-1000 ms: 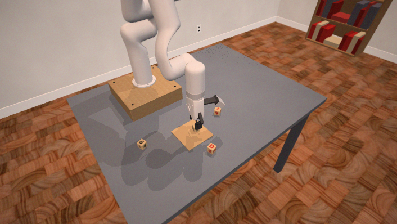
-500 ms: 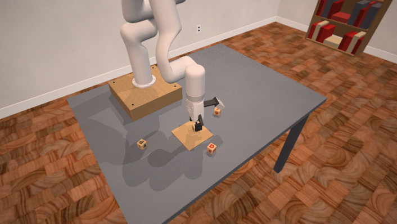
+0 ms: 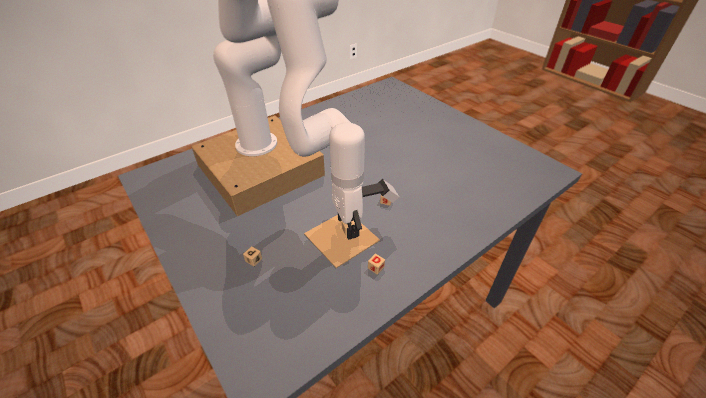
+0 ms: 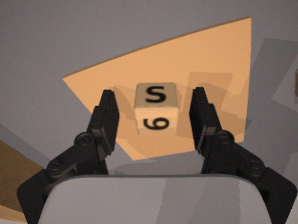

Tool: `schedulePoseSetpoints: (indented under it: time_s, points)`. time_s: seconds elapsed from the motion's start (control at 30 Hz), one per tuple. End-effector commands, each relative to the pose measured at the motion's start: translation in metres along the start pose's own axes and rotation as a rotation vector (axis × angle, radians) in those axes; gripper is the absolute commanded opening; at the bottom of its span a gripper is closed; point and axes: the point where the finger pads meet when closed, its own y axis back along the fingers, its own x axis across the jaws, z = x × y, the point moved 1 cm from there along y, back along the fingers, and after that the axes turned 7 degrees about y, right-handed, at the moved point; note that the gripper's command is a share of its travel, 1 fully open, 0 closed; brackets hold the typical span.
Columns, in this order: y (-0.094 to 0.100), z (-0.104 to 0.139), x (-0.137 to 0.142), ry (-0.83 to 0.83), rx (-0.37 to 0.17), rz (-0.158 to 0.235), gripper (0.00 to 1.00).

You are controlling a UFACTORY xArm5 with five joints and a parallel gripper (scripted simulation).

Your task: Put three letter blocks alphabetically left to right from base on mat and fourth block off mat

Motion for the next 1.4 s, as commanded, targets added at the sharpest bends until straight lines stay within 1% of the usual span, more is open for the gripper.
schedulePoseSetpoints:
  time_s: [0.0, 1.2, 1.23, 1.37]
  points:
    - [0.0002, -0.0004, 0.0014, 0.0, 0.001, 0.003, 0.69]
    - [0.0001, -0.0004, 0.0014, 0.0, 0.001, 0.003, 0.69]
    - [0.0001, -0.0004, 0.0014, 0.0, 0.001, 0.003, 0.47]
    - [0.0001, -0.0004, 0.0014, 0.0, 0.001, 0.003, 0.47]
